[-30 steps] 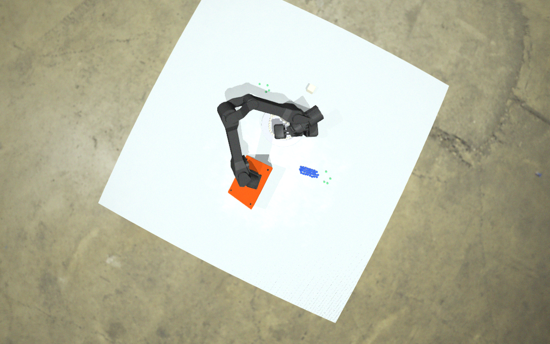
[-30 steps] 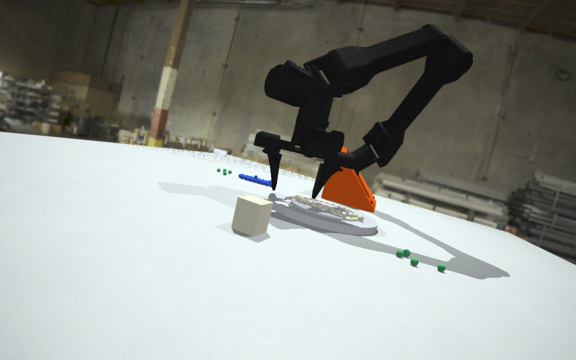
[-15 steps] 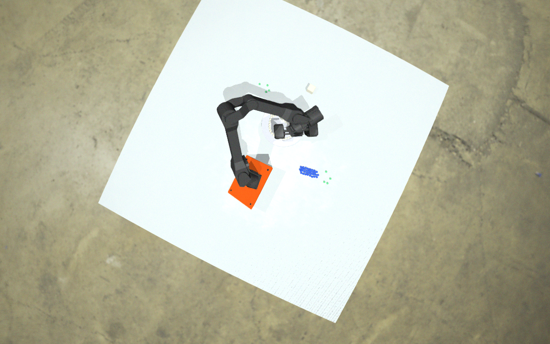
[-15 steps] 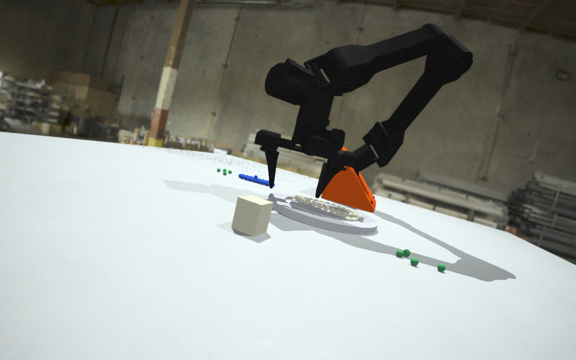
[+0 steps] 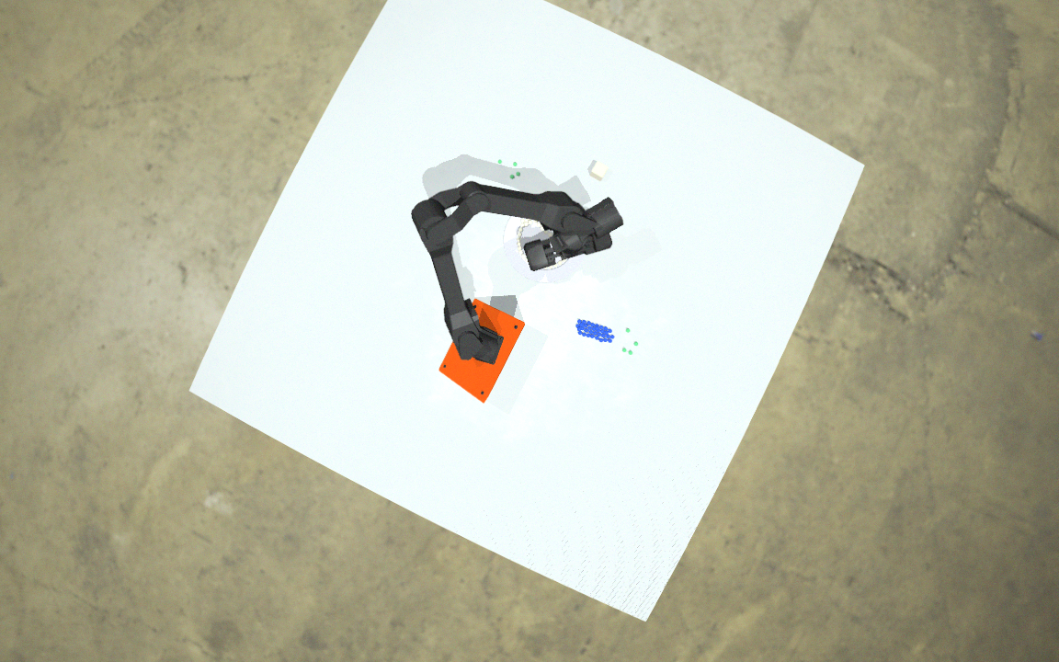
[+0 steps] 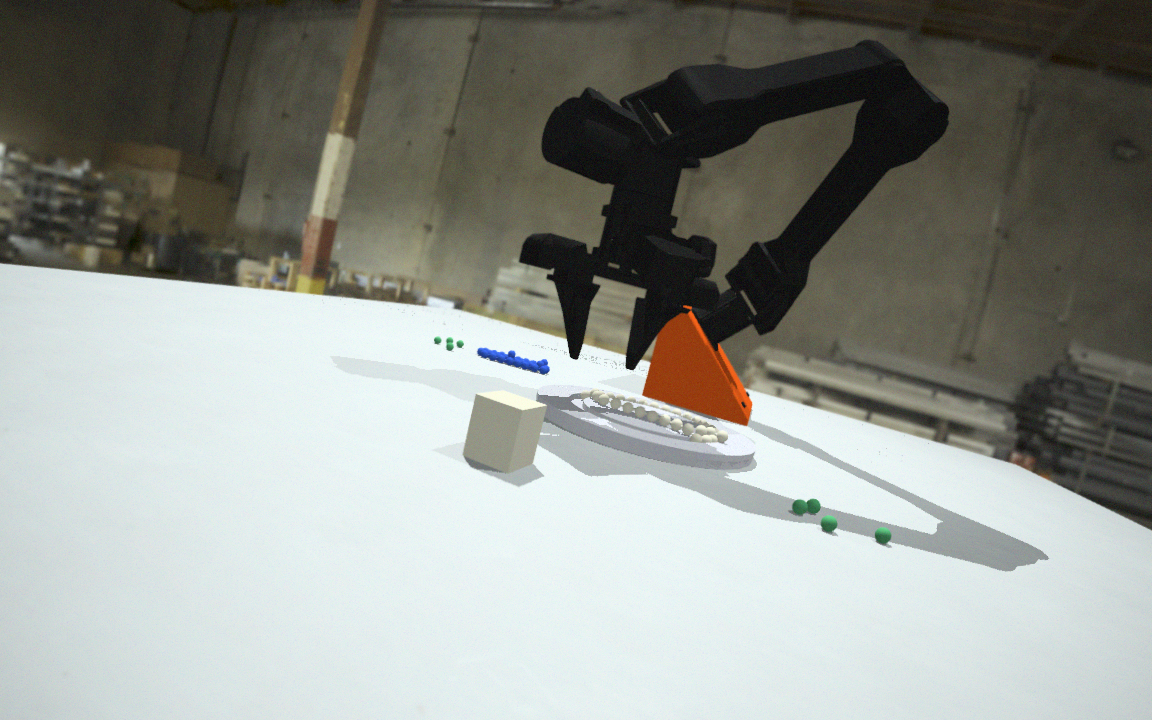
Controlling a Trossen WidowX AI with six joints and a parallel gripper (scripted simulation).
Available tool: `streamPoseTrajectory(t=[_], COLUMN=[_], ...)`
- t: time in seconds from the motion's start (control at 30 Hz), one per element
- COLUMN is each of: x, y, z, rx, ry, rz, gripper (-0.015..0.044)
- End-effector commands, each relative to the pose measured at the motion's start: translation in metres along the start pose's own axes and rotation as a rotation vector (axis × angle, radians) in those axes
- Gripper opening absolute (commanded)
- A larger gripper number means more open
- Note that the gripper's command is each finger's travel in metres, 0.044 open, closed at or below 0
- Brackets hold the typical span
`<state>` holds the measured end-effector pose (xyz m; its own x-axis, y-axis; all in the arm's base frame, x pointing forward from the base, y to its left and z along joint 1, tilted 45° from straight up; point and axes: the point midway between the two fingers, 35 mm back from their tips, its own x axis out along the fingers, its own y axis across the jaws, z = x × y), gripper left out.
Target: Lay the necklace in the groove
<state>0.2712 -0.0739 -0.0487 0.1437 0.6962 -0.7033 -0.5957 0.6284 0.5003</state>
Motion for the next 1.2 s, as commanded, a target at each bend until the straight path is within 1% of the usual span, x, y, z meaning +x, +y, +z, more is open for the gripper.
streamPoseTrajectory(t=[0.0,0.03,0.07,0.3,0.33,0.43,1.17], x=[-0.009,-0.009,-0.009,0.007,-0.002,0.000,0.032], y=[0.000,0.000,0.000,0.000,-0.002,-0.002,0.000], z=[0.002,0.002,0.002,0.002,0.002,0.002,0.002], rx=[-0.062,-0.062,-0.062,-0.062,-0.062,-0.062,-0.062], ry=[0.003,0.003,0.003,0.002,0.002,0.002,0.002], rz=[-0.006,-0.006,-0.006,-0.005,-0.013,-0.012,-0.005], gripper=[0.0151,0.0125,0.0120,0.0120,0.0120,0.0120,0.0120])
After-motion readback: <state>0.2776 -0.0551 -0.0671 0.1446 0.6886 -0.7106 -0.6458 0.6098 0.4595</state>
